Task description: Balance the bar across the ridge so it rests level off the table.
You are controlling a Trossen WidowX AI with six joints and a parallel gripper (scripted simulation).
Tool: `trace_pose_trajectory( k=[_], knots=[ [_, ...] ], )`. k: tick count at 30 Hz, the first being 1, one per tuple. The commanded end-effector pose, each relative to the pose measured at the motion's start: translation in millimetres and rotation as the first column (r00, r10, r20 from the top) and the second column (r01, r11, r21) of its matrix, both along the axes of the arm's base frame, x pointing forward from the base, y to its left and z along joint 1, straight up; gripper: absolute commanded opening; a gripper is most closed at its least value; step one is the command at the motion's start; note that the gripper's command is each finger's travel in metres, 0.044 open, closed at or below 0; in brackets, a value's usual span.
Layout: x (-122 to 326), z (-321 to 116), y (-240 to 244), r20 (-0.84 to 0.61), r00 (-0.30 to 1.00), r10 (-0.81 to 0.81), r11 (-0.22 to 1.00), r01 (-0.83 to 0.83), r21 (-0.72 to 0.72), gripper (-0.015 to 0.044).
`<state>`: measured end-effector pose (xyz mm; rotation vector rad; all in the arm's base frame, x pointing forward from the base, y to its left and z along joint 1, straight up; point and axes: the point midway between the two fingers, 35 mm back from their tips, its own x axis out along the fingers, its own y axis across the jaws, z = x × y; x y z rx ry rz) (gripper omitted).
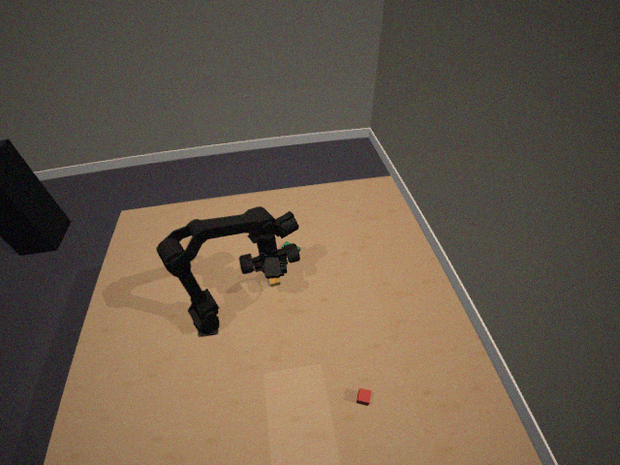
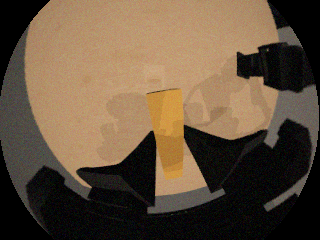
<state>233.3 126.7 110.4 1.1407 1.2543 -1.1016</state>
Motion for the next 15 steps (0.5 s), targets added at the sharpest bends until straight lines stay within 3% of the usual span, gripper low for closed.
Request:
trace_pose_trajectory(
  k=[1,15],
  knots=[
    [0.0,0.0,0.0,0.000,1.000,0.000,1.000,0.000,0.000,0.0171],
    [0.0,0.0,0.0,0.000,1.000,0.000,1.000,0.000,0.000,0.0185]
  ],
)
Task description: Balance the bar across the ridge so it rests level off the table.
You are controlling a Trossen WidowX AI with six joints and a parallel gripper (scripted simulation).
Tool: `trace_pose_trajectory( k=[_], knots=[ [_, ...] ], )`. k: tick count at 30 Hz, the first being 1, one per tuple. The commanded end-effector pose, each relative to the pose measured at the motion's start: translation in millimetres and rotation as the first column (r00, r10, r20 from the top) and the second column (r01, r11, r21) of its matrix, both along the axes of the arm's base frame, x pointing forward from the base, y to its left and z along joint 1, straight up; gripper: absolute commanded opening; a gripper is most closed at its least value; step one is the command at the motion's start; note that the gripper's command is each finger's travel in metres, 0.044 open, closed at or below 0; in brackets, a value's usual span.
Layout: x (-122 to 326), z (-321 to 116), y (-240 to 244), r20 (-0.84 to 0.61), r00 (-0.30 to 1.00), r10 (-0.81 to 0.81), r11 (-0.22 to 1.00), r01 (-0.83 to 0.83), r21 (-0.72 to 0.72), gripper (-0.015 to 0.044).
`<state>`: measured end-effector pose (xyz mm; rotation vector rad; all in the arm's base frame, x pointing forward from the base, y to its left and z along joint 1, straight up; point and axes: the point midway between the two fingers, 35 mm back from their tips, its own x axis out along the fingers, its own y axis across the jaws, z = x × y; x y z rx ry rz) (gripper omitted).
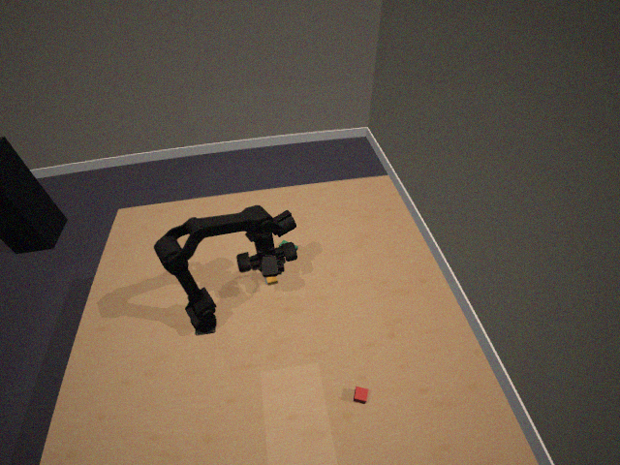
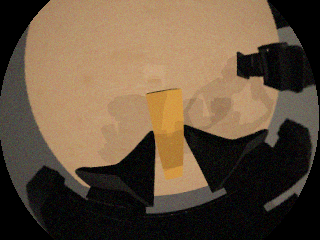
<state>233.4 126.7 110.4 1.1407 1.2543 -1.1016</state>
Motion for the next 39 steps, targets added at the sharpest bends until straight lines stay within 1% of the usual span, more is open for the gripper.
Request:
trace_pose_trajectory(
  k=[1,8,17,18,22,29,31,39],
  knots=[
    [0.0,0.0,0.0,0.000,1.000,0.000,1.000,0.000,0.000,0.0185],
    [0.0,0.0,0.0,0.000,1.000,0.000,1.000,0.000,0.000,0.0185],
    [0.0,0.0,0.0,0.000,1.000,0.000,1.000,0.000,0.000,0.0421],
    [0.0,0.0,0.0,0.000,1.000,0.000,1.000,0.000,0.000,0.0440],
    [1.0,7.0,0.5,0.000,1.000,0.000,1.000,0.000,0.000,0.0440],
    [0.6,84.3,0.3,0.000,1.000,0.000,1.000,0.000,0.000,0.0440],
    [-1.7,98.2,-0.9,0.000,1.000,0.000,1.000,0.000,0.000,0.0440],
    [-2.0,99.9,-1.1,0.000,1.000,0.000,1.000,0.000,0.000,0.0440]
  ],
)
